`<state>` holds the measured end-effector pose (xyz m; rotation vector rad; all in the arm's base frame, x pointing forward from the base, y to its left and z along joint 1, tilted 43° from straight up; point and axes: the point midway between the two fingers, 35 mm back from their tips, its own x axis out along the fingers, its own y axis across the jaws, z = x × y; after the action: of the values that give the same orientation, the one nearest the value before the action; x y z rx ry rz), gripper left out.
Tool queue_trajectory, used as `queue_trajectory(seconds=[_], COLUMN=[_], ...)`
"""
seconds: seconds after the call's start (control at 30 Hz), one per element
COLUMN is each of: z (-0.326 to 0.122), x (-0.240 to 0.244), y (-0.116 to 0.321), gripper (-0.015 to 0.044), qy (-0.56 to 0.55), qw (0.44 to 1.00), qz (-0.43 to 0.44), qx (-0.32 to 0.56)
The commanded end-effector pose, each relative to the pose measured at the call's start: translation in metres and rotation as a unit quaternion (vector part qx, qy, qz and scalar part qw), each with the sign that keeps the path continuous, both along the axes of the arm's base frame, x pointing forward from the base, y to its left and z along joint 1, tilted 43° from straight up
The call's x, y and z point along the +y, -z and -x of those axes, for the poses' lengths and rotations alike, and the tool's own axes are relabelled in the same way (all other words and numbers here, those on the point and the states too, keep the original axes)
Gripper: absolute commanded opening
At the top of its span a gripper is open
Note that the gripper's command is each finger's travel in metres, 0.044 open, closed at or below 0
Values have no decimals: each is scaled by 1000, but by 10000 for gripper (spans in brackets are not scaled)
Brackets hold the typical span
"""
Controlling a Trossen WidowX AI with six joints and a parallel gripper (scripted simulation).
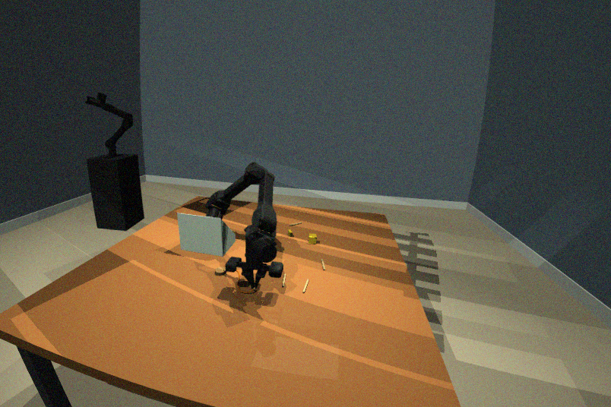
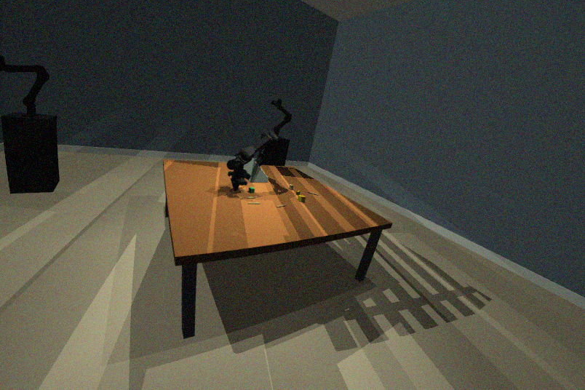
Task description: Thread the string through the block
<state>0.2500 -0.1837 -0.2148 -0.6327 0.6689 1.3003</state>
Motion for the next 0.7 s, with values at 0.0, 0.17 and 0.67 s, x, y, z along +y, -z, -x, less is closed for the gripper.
queue_trajectory(seconds=[0.0,0.17,0.67], z=[0,0,1], x=[4,9,24], y=[-4,-9,-20], gripper=[0,0,0], qy=[3,3,3], qw=[1000,1000,1000], qz=[-1,-2,-2], qx=[0,0,0])
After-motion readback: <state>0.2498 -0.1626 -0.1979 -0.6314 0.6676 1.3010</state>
